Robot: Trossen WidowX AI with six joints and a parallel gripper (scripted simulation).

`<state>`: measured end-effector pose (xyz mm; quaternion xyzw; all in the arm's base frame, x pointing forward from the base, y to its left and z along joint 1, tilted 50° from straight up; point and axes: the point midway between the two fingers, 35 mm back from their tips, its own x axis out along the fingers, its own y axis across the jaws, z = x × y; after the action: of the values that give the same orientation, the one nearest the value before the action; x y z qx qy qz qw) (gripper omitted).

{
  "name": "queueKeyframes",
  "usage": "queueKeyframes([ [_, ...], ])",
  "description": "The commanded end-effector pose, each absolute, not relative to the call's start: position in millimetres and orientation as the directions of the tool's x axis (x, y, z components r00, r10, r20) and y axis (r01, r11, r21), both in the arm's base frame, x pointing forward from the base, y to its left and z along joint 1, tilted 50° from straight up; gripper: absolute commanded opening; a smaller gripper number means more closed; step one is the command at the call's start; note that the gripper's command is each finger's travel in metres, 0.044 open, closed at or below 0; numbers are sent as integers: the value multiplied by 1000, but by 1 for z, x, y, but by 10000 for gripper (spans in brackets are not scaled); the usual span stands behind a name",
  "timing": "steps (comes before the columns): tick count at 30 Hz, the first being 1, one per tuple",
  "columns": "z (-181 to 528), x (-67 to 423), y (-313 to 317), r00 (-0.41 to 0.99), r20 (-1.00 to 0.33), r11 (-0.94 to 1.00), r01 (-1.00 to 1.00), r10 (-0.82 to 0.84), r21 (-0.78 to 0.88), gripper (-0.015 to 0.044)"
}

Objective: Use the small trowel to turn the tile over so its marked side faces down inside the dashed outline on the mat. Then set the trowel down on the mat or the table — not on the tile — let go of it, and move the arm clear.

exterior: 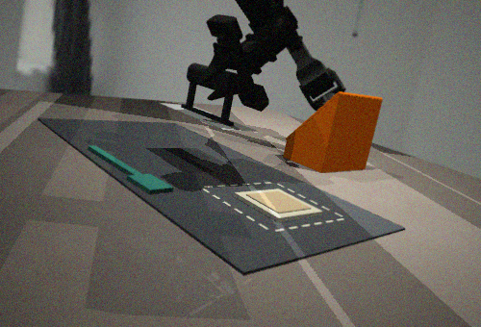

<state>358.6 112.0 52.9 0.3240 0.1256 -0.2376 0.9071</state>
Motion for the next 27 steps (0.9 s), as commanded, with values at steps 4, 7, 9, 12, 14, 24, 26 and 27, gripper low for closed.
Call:
queueKeyframes([
  [4,54,358,115,860,-383,684,503,-337,528,0],
  [7,54,358,115,860,-383,684,503,-337,528,0],
  [9,54,358,115,860,-383,684,503,-337,528,0],
  [12,54,358,115,860,-383,684,503,-337,528,0],
  [14,54,358,115,860,-383,684,503,-337,528,0],
  [24,53,358,114,858,-382,681,507,-343,529,0],
  [26,53,359,112,856,-382,677,511,-348,529,0],
  [27,53,359,112,856,-381,677,512,-349,529,0],
])
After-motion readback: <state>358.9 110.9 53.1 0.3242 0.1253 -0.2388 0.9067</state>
